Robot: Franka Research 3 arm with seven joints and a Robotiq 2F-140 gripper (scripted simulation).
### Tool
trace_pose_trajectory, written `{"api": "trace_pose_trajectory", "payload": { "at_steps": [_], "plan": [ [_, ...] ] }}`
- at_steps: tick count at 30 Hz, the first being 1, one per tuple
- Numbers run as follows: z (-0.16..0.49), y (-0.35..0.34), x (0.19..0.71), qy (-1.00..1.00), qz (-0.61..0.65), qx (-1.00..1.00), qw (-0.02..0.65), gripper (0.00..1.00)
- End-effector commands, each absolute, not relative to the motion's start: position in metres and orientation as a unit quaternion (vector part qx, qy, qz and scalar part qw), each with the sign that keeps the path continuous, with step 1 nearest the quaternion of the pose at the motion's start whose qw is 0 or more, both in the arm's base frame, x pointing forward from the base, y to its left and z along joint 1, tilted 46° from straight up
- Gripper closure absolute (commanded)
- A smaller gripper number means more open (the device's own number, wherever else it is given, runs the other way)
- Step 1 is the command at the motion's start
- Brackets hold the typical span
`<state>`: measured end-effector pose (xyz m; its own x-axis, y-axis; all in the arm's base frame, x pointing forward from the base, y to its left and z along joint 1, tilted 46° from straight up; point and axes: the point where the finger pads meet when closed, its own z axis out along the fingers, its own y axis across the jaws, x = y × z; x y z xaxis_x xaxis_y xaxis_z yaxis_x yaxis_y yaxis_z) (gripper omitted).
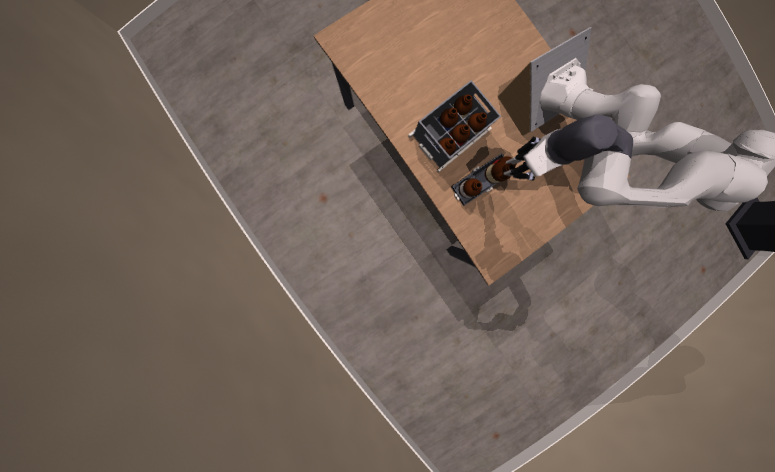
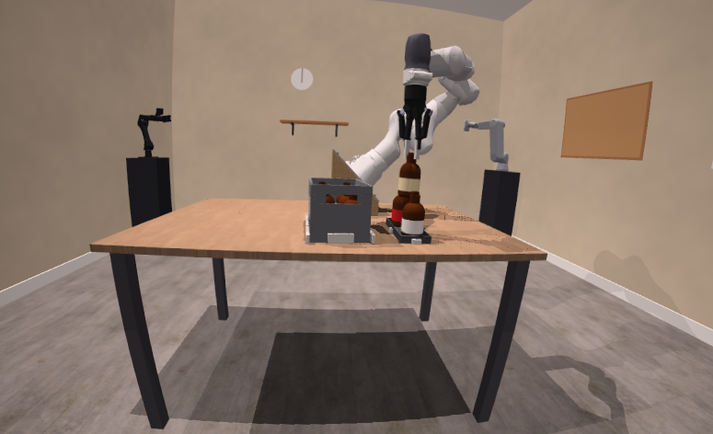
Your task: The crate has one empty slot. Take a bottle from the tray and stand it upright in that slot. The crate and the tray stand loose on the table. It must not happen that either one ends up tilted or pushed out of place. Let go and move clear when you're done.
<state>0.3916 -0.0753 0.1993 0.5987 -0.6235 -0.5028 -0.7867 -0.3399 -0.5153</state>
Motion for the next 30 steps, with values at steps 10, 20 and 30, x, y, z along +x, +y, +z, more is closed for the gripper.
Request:
{"api": "trace_pose_trajectory", "payload": {
  "at_steps": [10, 20, 30],
  "plan": [
    [0.209, -0.086, 0.389, 0.436, 0.108, -0.811, 0.375, 1.00],
    [0.217, -0.094, 0.387, 0.436, 0.108, -0.811, 0.375, 1.00],
    [0.222, -0.099, 0.386, 0.436, 0.108, -0.811, 0.375, 1.00]
  ]
}}
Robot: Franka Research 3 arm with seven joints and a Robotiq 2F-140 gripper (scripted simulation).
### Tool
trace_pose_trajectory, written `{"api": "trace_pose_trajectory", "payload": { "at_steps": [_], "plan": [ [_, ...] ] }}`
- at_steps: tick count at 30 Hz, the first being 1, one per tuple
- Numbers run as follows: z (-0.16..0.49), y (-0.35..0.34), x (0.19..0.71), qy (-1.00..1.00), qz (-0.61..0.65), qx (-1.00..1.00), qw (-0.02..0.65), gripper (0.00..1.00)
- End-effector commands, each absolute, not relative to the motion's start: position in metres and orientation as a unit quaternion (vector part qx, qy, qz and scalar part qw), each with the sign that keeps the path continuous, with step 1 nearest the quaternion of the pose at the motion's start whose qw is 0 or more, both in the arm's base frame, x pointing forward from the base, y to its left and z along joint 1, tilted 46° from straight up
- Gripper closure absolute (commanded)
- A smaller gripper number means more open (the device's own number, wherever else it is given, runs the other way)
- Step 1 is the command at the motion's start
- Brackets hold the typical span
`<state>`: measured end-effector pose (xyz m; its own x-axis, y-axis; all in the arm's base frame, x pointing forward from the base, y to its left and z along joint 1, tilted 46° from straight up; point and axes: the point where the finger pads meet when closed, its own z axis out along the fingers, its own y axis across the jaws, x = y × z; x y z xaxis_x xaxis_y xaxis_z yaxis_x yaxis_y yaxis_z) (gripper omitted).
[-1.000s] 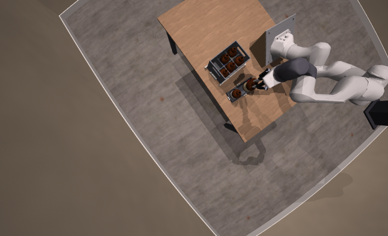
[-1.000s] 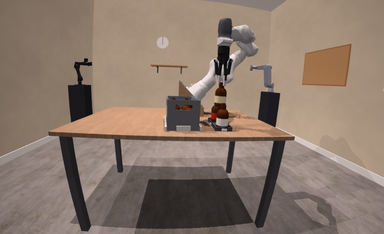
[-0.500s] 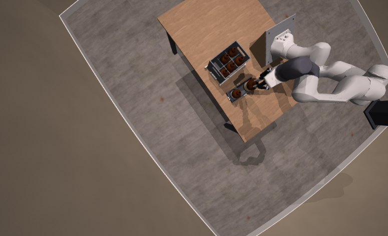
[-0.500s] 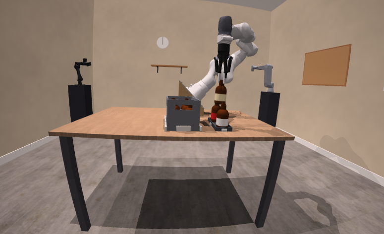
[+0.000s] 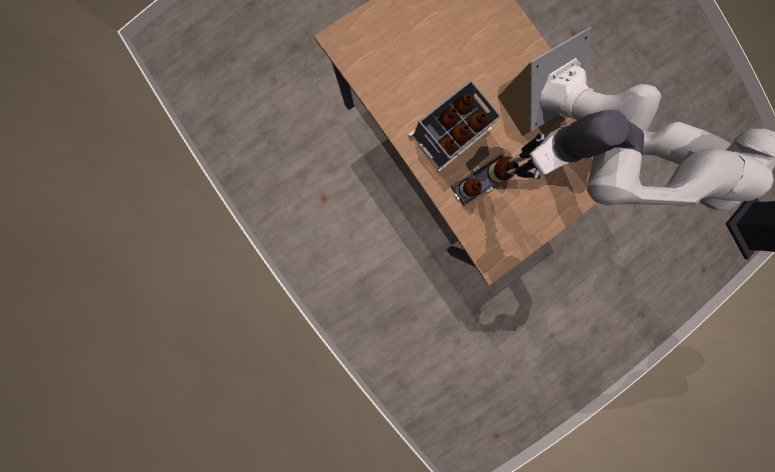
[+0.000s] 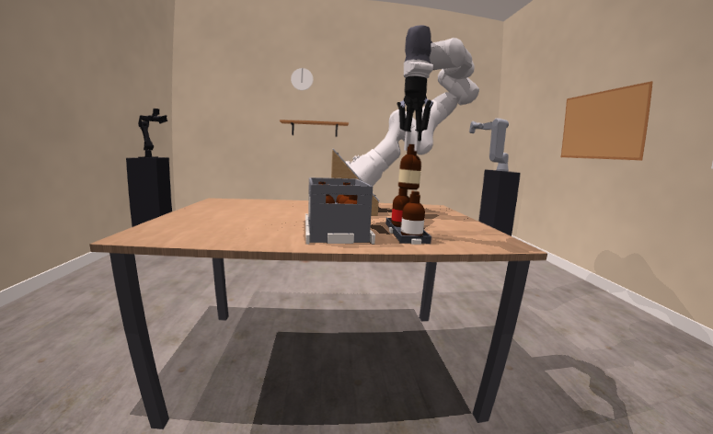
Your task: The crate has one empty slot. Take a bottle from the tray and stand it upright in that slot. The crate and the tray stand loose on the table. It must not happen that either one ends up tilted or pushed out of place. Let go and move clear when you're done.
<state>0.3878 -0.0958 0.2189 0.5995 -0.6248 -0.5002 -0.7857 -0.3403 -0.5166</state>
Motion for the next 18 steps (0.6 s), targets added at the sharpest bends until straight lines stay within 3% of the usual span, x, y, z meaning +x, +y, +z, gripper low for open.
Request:
{"api": "trace_pose_trajectory", "payload": {
  "at_steps": [1, 18],
  "plan": [
    [0.2225, -0.0998, 0.3855, 0.436, 0.108, -0.811, 0.375, 1.00],
    [0.2250, -0.1024, 0.3849, 0.436, 0.108, -0.811, 0.375, 1.00]
  ]
}}
